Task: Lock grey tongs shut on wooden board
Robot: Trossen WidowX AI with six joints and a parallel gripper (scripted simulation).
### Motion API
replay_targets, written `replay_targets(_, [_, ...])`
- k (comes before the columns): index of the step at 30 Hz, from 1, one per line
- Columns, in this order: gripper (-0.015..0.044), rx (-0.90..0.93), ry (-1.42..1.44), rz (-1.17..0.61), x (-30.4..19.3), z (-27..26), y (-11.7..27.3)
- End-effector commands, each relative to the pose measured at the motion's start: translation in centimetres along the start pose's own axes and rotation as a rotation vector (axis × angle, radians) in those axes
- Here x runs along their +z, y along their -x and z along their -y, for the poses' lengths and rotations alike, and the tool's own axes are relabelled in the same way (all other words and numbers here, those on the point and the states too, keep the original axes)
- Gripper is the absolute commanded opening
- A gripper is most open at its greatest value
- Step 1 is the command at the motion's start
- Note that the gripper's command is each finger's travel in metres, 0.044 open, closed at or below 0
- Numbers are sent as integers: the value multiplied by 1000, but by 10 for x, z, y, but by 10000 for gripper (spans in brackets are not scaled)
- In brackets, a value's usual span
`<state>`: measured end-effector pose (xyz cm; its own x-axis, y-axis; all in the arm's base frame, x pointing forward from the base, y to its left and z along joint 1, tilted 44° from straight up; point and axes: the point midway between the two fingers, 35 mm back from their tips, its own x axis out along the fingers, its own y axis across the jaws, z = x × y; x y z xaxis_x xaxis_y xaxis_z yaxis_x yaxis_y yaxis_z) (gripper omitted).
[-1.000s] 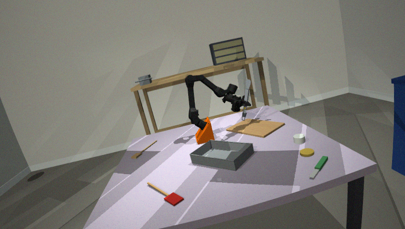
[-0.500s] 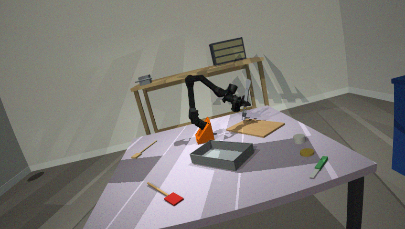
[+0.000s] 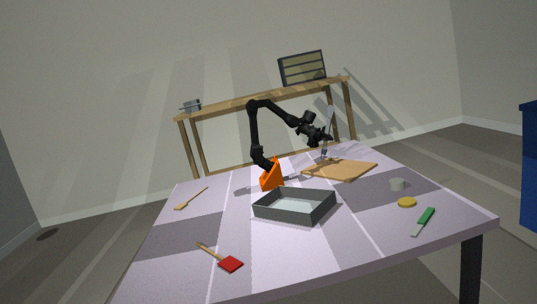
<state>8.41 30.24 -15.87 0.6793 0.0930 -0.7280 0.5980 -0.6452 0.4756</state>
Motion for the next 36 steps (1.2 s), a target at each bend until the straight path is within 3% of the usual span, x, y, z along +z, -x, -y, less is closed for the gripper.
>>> replay_targets(1, [-150, 1, 7, 42, -2, 5, -7])
replay_targets(36, [-150, 10, 28, 631, -9, 17, -43])
